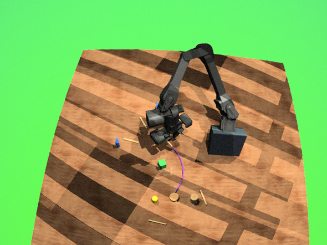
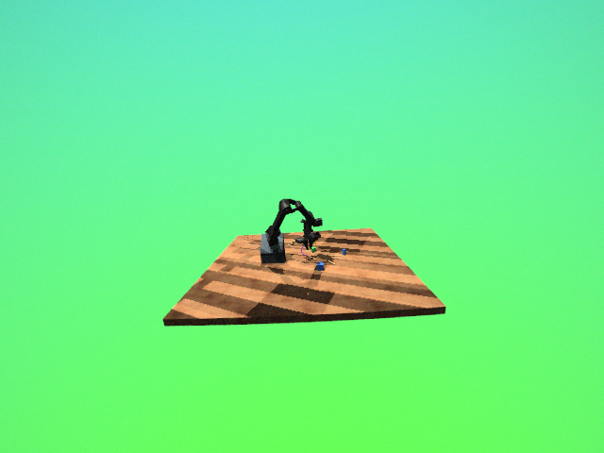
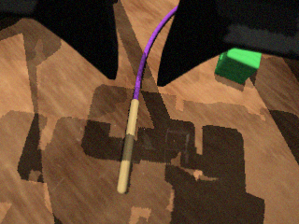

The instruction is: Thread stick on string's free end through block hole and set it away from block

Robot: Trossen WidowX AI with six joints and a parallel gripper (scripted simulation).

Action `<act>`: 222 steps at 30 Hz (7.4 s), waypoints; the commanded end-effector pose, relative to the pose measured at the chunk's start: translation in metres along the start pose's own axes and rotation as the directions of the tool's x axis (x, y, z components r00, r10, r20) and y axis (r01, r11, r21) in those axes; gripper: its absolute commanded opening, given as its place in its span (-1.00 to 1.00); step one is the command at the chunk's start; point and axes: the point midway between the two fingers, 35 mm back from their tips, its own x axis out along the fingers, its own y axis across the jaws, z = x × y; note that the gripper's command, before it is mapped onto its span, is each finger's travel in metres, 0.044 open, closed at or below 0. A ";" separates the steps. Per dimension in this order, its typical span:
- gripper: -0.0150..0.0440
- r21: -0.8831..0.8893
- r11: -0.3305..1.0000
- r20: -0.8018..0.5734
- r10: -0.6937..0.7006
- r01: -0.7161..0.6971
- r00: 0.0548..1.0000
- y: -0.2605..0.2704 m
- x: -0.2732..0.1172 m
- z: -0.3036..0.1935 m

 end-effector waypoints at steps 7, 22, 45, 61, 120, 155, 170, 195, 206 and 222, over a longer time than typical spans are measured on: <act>-0.08 -0.004 1.000 0.001 -0.002 0.002 1.000 0.000 0.016 0.001; -0.08 -0.004 1.000 0.002 -0.003 0.003 1.000 0.000 0.041 0.001; -0.49 0.001 1.000 0.001 -0.004 0.004 1.000 -0.001 0.056 0.000; -0.49 0.001 1.000 -0.001 -0.002 0.002 1.000 0.000 0.043 0.001; -0.49 -0.393 0.919 -0.020 -0.015 0.006 1.000 0.017 -0.003 -0.008; -0.49 -0.979 0.200 -0.063 -0.058 -0.050 0.996 0.055 -0.008 -0.035; -0.49 -0.975 -0.204 -0.078 -0.081 -0.093 0.994 0.070 -0.010 -0.049; -0.49 -0.614 -0.773 -0.095 -0.127 -0.158 0.987 0.091 -0.011 -0.075; -0.49 -0.348 -0.921 -0.100 -0.149 -0.175 0.984 0.099 -0.011 -0.088; -0.49 0.082 -0.981 -0.102 -0.184 -0.176 0.978 0.109 -0.010 -0.107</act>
